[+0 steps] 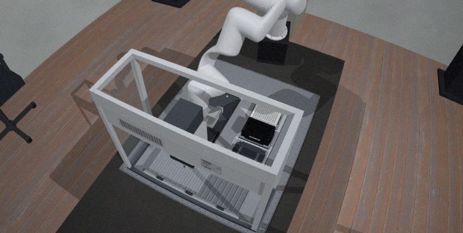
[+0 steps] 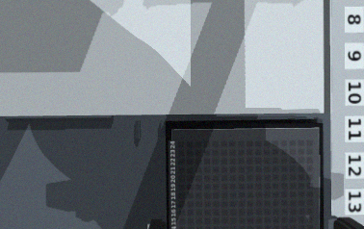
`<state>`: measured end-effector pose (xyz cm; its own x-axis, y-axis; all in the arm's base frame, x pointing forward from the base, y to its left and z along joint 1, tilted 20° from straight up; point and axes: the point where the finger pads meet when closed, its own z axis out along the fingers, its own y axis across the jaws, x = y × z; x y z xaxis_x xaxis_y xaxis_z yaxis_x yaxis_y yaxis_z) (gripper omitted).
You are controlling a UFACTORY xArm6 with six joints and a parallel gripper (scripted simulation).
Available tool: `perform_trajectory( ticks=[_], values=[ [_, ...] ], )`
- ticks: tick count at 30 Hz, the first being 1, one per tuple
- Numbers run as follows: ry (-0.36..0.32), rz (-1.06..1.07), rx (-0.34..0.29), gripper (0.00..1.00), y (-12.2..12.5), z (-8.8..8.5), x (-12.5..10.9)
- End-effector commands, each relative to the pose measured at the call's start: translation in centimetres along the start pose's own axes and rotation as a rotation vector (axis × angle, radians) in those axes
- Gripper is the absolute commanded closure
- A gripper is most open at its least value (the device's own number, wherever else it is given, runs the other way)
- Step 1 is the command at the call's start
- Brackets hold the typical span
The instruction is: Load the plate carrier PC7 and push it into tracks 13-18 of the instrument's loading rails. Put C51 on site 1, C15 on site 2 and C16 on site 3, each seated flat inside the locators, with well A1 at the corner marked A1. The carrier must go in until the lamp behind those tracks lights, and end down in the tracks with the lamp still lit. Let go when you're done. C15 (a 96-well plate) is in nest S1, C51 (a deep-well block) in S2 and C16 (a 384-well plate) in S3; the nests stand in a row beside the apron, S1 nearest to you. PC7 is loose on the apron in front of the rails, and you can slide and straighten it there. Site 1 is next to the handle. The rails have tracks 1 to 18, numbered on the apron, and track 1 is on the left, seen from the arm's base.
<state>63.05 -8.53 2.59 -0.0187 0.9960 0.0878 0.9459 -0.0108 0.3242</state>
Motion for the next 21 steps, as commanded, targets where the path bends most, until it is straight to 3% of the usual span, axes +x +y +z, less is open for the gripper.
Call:
perform_trajectory(
  ticks=[1, 21],
  values=[
    [-0.001, 0.0, -0.004, 0.0, 0.2, -0.9, 0.0],
    [-0.001, 0.0, -0.004, 0.0, 0.2, -3.9, 0.0]
  ],
)
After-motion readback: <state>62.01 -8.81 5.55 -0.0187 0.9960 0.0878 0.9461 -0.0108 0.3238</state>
